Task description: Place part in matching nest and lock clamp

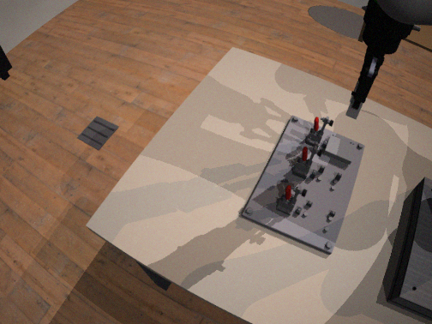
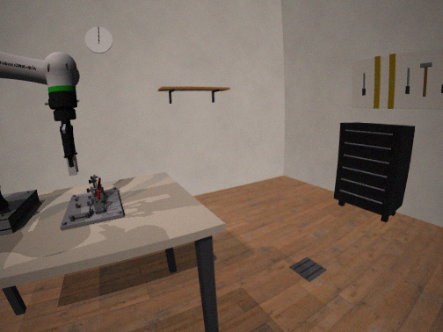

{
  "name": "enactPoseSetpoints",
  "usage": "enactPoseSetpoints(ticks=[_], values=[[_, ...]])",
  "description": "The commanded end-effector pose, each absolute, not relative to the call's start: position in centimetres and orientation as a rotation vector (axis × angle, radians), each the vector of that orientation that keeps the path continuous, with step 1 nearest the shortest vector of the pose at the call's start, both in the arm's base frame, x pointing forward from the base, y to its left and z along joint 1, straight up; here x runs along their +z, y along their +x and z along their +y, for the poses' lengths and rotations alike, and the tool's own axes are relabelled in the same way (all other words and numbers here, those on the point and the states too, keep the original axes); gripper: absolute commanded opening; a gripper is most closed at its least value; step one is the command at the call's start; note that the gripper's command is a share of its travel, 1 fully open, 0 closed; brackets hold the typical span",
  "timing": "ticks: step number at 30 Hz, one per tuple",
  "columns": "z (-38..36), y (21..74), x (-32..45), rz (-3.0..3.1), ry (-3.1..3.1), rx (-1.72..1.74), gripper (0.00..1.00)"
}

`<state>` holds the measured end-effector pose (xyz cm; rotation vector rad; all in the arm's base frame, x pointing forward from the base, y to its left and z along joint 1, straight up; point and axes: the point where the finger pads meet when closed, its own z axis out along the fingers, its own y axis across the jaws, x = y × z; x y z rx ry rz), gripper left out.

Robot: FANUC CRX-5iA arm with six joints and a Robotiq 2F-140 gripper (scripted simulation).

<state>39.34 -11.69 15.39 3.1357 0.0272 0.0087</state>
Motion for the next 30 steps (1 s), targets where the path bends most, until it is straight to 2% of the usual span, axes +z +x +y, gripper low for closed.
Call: enactPoseSetpoints(ticks=[1, 17, 30], values=[[-11.7, 40.7, 15.4, 0.027, 3.136, 0.009, 0.28], [-11.6, 46.1, 15.5, 0.027, 3.136, 0.009, 0.28], [-11.6, 46.8, 15.4, 0.027, 3.136, 0.009, 0.28]])
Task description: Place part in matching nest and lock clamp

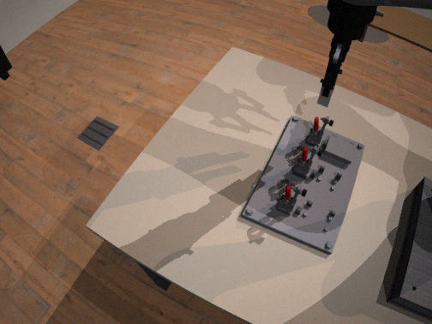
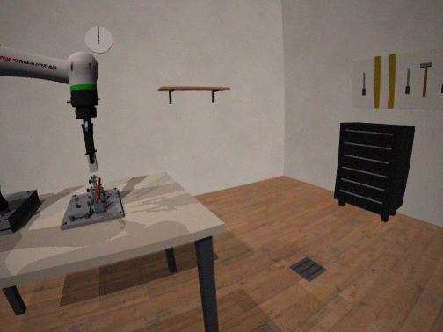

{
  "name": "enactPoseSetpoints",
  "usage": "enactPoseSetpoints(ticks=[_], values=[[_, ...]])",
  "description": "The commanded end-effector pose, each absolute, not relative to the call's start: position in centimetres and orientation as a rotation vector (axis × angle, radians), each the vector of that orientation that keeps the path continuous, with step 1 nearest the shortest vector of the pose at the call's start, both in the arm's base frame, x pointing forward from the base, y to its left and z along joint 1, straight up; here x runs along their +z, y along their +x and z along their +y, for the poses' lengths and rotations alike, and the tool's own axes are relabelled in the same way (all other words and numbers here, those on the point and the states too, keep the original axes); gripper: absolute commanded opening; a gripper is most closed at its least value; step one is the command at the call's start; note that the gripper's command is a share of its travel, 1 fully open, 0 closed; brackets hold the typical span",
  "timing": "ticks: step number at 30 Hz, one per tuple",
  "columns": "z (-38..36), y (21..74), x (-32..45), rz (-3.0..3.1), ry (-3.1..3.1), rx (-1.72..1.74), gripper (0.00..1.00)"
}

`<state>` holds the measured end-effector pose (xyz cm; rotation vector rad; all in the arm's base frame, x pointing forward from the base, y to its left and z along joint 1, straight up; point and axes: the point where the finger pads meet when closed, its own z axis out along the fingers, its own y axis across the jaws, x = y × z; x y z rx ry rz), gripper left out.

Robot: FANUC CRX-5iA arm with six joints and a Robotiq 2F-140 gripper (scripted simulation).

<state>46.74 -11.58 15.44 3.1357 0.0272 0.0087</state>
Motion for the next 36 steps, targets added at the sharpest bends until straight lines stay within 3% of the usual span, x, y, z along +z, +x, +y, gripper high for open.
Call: enactPoseSetpoints(ticks=[1, 36], values=[[-11.6, 46.8, 15.4, 0.027, 3.136, 0.009, 0.28], [-11.6, 46.8, 8.3, 0.027, 3.136, 0.009, 0.28]])
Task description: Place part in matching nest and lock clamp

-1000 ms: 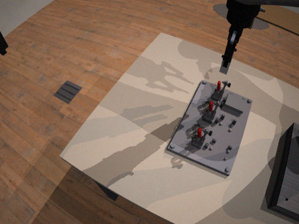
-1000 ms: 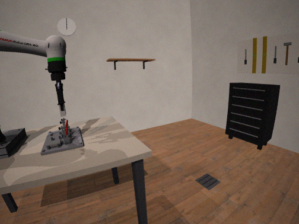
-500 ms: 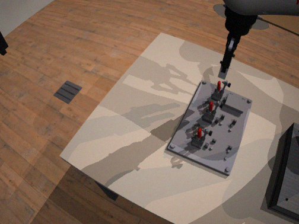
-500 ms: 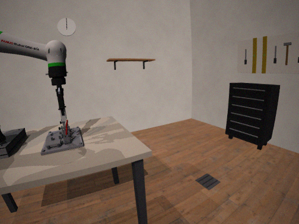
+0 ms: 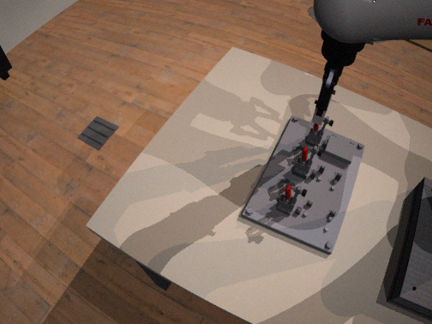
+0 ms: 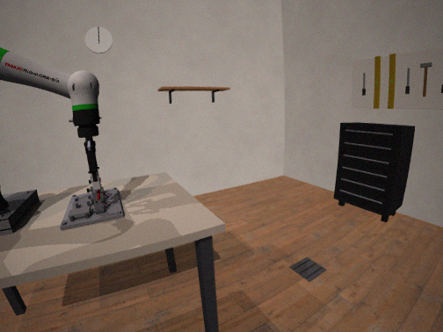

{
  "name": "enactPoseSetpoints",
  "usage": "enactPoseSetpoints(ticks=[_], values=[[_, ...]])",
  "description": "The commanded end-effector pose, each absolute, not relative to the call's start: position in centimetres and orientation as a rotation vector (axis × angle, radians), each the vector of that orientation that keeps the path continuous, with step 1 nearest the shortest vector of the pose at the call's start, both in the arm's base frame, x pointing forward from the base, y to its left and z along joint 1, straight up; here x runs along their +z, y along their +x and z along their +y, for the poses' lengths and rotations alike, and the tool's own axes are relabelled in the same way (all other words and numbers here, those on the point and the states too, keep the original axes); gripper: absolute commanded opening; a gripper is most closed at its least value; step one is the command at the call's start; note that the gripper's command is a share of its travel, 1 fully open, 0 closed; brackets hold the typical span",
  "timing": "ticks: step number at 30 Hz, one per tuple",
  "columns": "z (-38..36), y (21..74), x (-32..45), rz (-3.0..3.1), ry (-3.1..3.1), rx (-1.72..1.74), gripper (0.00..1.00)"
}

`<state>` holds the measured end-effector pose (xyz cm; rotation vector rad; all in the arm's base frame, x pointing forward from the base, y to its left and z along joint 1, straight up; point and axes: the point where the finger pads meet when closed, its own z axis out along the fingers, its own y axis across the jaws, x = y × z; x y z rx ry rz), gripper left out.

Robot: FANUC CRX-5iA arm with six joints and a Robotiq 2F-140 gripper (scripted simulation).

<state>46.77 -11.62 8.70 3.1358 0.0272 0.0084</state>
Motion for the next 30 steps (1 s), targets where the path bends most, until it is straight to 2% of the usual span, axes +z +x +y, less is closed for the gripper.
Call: enactPoseSetpoints(ticks=[1, 30], values=[[-11.63, 46.8, 8.11, 0.027, 3.136, 0.009, 0.28], [-11.63, 46.81, 7.67, 0.027, 3.136, 0.009, 0.28]])
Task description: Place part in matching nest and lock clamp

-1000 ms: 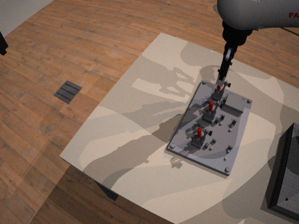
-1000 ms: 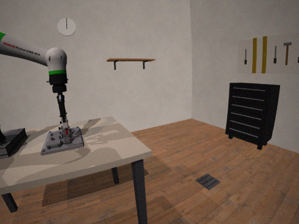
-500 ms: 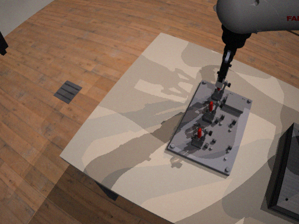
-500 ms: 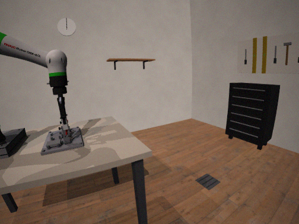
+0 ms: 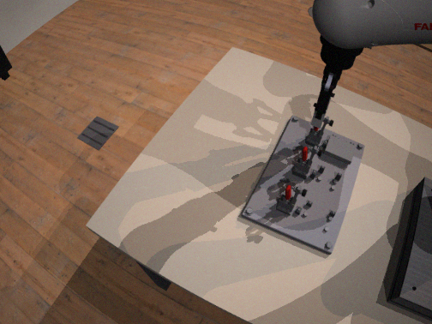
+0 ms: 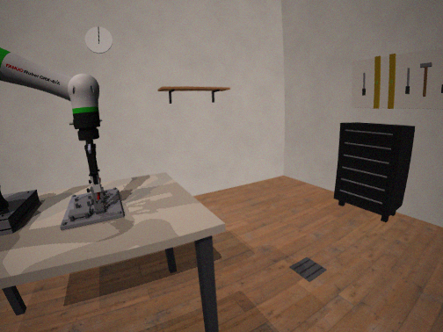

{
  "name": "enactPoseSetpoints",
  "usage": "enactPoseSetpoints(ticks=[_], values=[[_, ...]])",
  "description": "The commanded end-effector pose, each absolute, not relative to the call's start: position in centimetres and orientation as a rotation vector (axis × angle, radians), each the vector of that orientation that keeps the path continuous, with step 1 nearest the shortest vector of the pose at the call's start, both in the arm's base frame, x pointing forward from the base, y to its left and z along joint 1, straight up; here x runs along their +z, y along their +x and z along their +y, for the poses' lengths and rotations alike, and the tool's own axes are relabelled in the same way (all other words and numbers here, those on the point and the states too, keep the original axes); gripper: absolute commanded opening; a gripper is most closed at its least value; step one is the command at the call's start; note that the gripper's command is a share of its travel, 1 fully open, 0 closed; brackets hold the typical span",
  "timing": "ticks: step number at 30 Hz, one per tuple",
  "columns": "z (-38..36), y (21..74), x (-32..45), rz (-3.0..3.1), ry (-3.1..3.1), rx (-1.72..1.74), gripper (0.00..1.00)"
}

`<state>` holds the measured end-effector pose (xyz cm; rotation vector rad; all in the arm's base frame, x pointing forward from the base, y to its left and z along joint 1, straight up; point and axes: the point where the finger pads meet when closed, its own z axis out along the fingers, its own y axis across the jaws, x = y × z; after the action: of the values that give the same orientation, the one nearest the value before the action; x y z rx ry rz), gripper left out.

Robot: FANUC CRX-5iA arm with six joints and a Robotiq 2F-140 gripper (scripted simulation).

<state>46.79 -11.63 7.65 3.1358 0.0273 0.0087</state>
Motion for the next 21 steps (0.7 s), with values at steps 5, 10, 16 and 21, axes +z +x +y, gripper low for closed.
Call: enactPoseSetpoints(ticks=[5, 10, 16, 21], values=[[-11.6, 46.8, 7.7, 0.027, 3.136, 0.009, 0.28], [-11.6, 46.8, 7.4, 0.027, 3.136, 0.009, 0.28], [-11.6, 46.8, 6.1, 0.027, 3.136, 0.009, 0.28], [-11.6, 46.8, 5.3, 0.027, 3.136, 0.009, 0.28]])
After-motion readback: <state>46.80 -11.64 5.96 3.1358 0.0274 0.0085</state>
